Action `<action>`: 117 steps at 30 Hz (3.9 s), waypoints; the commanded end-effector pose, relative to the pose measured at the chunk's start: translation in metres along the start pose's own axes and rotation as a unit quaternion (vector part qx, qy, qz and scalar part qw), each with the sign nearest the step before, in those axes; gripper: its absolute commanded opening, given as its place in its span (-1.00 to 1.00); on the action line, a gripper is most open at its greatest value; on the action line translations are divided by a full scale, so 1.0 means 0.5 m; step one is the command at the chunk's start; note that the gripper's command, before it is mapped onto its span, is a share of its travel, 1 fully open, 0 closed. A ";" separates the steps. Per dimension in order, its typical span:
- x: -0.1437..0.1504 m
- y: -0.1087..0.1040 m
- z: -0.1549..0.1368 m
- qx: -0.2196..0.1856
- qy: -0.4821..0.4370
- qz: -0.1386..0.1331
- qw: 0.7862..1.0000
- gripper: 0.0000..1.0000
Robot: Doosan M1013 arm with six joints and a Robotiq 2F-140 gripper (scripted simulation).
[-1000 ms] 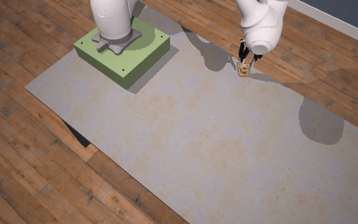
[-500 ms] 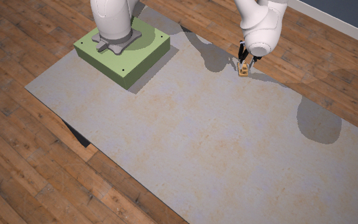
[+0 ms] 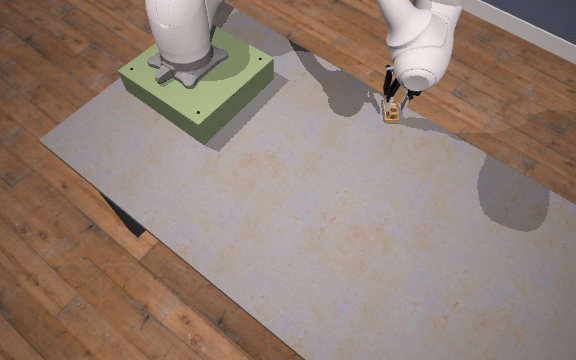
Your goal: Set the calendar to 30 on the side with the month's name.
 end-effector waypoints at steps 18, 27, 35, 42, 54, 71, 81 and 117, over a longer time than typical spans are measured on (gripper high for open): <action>0.000 0.000 0.000 0.000 0.000 0.000 1.000 -0.30; 0.000 0.000 0.000 0.000 0.000 0.000 1.000 -0.30; 0.000 0.015 0.000 0.000 0.000 0.000 1.000 -0.30; 0.000 0.039 0.000 0.000 0.000 0.000 1.000 -0.30; 0.000 0.056 0.000 0.000 0.000 0.000 1.000 -0.30; 0.000 0.056 0.000 0.000 0.000 0.000 1.000 -0.30; 0.000 0.056 0.000 0.000 0.000 0.000 1.000 -0.30; 0.000 0.056 0.000 0.000 0.000 0.000 1.000 -0.51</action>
Point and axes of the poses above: the point where the finger pads meet when closed, its own y axis out along the fingers, its own x axis across the jaws, z = x × y, the point moved 2 cm from there along -y, back along the fingers, and after that the axes turned 10 degrees about y, right-handed, at the moved point
